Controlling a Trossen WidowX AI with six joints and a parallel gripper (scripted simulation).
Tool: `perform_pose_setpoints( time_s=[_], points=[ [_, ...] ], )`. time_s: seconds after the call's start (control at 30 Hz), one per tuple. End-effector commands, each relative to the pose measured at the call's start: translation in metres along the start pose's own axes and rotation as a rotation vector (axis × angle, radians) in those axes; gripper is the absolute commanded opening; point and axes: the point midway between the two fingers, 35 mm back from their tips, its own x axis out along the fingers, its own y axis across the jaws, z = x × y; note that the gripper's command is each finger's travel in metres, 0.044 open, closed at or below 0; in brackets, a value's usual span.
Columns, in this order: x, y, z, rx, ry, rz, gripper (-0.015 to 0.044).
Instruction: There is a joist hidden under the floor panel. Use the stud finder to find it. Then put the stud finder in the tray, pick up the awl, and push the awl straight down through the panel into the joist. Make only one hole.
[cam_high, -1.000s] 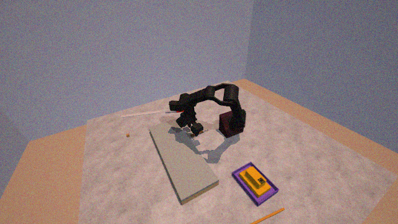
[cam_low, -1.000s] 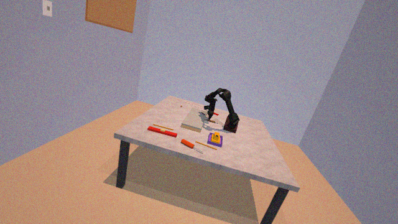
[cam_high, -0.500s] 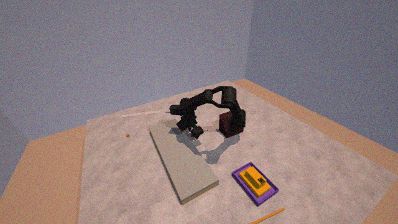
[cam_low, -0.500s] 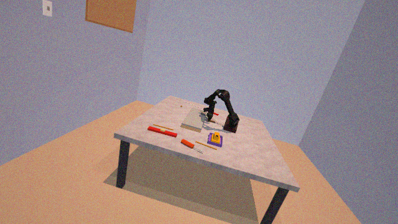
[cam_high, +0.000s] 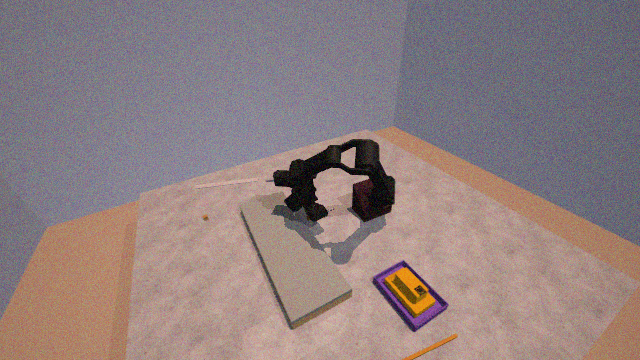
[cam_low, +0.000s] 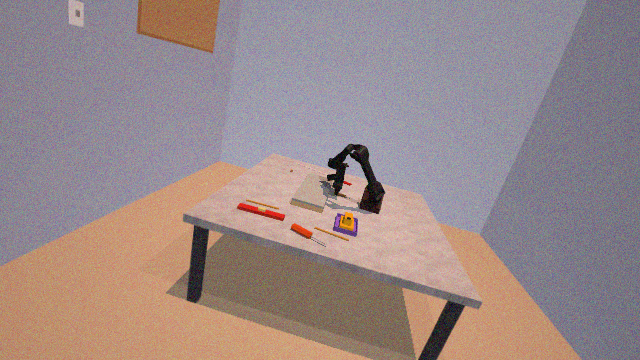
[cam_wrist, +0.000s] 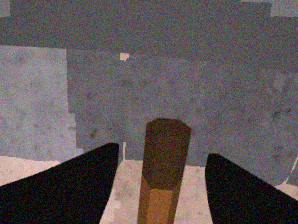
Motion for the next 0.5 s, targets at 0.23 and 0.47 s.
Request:
perform_pose_setpoints(
  time_s=[0.23,0.47],
  points=[
    [0.000,0.000,0.000,0.004,-0.003,0.002,0.0032],
    [-0.027,-0.003,0.003,0.005,-0.003,-0.002,0.0000]
  ],
)
